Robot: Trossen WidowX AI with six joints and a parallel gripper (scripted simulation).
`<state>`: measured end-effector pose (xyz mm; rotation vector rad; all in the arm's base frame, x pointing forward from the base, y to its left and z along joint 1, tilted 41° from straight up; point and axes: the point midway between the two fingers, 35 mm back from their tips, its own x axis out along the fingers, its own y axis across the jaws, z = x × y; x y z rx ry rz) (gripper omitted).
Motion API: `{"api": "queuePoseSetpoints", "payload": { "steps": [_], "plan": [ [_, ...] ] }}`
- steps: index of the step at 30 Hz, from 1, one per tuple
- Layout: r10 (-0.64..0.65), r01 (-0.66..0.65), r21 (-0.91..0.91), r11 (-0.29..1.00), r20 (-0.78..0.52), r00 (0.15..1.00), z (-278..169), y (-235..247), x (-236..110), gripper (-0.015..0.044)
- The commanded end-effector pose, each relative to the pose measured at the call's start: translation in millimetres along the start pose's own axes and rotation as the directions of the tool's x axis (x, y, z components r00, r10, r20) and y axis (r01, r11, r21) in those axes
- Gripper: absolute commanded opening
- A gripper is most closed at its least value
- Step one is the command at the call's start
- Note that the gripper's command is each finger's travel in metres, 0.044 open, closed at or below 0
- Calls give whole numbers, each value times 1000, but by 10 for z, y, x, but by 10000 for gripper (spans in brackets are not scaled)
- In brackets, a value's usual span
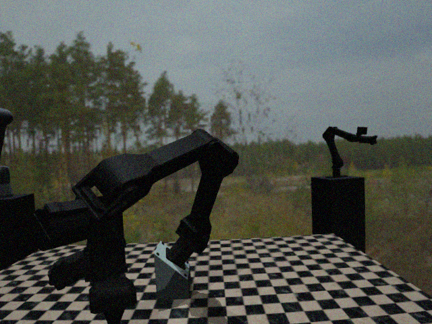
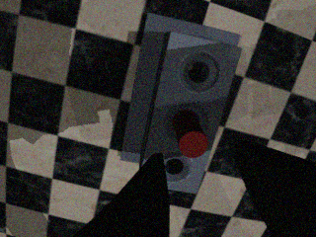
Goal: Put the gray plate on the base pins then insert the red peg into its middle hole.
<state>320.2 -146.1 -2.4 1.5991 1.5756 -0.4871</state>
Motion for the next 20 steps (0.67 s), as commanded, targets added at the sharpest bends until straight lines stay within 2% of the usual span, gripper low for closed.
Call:
{"api": "queuePoseSetpoints", "payload": {
  "steps": [1, 20],
  "plan": [
    [-5, 5, 0, 1000, -2, 1000, 2, -1, -26, 150],
    [-5, 5, 1, 1000, -2, 1000, -7, 36, -193, 150]
  ]
}}
